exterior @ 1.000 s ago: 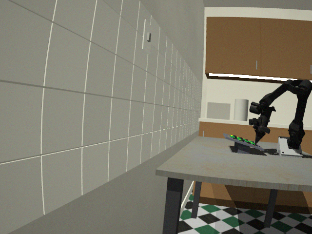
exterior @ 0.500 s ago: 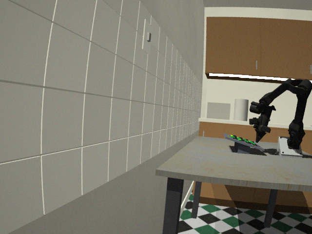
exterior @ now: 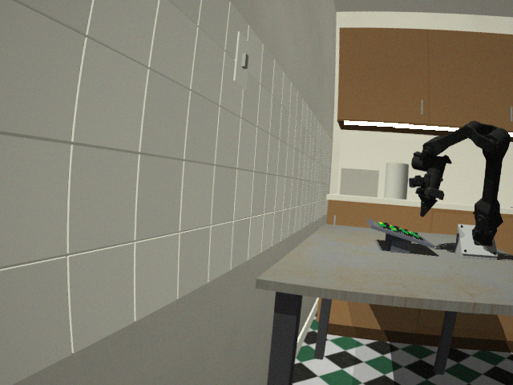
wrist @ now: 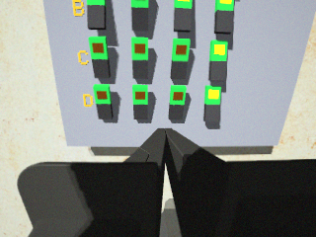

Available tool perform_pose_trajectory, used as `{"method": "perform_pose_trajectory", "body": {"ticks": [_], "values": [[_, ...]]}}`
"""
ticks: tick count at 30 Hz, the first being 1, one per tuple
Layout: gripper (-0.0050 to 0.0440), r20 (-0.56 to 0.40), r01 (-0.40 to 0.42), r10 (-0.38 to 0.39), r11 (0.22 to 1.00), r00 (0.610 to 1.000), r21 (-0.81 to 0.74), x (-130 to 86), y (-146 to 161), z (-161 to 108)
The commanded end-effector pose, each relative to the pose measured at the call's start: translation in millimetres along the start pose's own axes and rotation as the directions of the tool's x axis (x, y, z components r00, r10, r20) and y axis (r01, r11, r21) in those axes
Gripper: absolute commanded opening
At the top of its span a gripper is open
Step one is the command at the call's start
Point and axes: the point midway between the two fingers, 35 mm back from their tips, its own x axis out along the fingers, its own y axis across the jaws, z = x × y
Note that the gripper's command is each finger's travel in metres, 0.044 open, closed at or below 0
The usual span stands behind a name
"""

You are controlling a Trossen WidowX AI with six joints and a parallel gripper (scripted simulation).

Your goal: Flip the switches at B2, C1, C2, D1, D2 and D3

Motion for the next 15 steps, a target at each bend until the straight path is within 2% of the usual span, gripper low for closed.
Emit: {"method": "perform_pose_trajectory", "body": {"ticks": [1,4,8,15], "values": [[-0.0050,0.002,0.007,-0.007,1.000,1.000,-0.012,-2,-19,16],[-0.0050,0.000,0.005,-0.005,1.000,1.000,-0.006,1,-19,18],[-0.0050,-0.030,-0.010,0.010,1.000,0.999,0.008,36,-17,13],[-0.0050,-0.032,-0.010,0.010,1.000,0.999,0.008,41,-17,13]]}}
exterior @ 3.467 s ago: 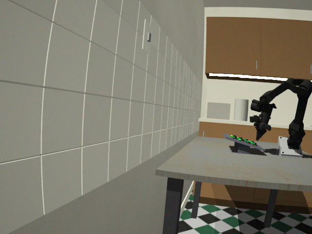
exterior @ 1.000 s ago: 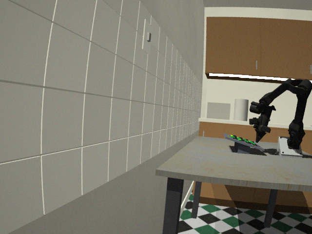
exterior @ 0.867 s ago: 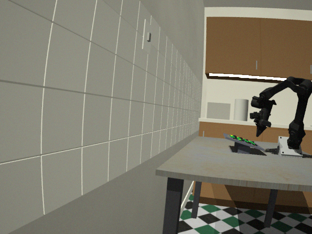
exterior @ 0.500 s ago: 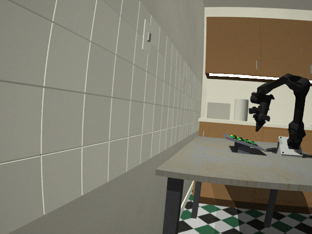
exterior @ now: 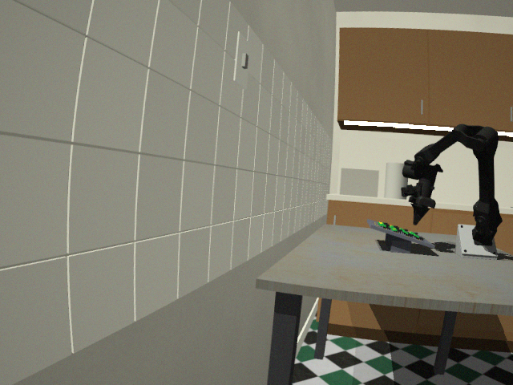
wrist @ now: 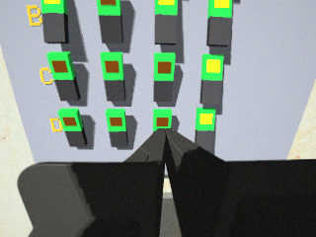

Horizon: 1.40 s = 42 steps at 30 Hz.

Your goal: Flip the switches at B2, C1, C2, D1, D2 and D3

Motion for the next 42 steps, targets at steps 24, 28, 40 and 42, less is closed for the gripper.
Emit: {"method": "perform_pose_trajectory", "body": {"ticks": [24,28,40,42], "values": [[-0.0050,0.009,0.009,-0.009,1.000,1.000,-0.010,22,-1,4],[-0.0050,0.009,0.009,-0.009,1.000,1.000,-0.010,22,-1,4],[-0.0050,0.000,-0.002,0.002,1.000,1.000,0.003,26,0,1],[-0.0050,-0.001,-0.001,0.001,1.000,1.000,0.002,27,0,1]]}}
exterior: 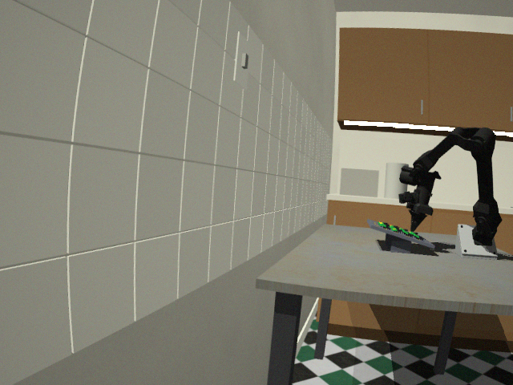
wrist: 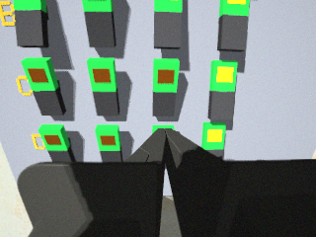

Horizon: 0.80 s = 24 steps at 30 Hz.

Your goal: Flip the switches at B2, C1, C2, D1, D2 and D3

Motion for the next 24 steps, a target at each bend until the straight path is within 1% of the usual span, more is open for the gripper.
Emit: {"method": "perform_pose_trajectory", "body": {"ticks": [1,24], "values": [[-0.0050,-0.003,-0.005,0.005,1.000,1.000,0.005,2.3,0.6,-1.1],[-0.0050,-0.003,-0.005,0.005,1.000,1.000,0.004,4.9,0.8,-1.1]]}}
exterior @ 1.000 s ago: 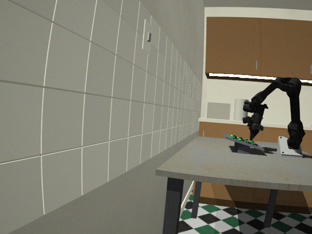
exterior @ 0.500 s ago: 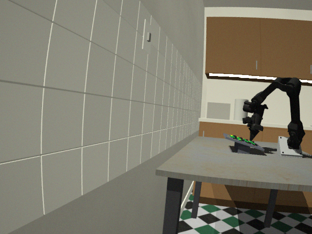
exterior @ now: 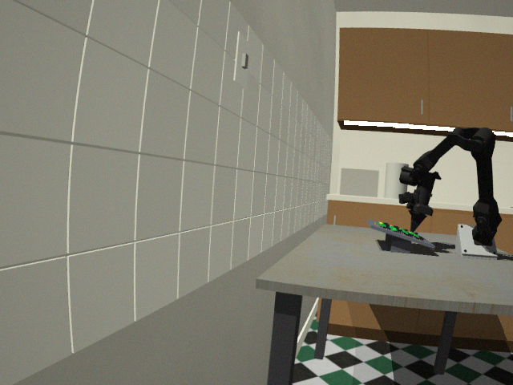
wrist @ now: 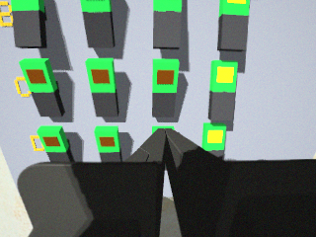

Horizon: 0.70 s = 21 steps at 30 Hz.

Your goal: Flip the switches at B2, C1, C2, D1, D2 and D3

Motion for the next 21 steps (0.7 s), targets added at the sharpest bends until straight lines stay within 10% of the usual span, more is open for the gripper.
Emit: {"method": "perform_pose_trajectory", "body": {"ticks": [1,21], "values": [[-0.0050,-0.006,-0.006,0.006,1.000,1.000,0.001,3.8,1.0,-1.0],[-0.0050,0.005,0.006,-0.006,1.000,1.000,-0.013,-0.2,-0.7,3.5]]}}
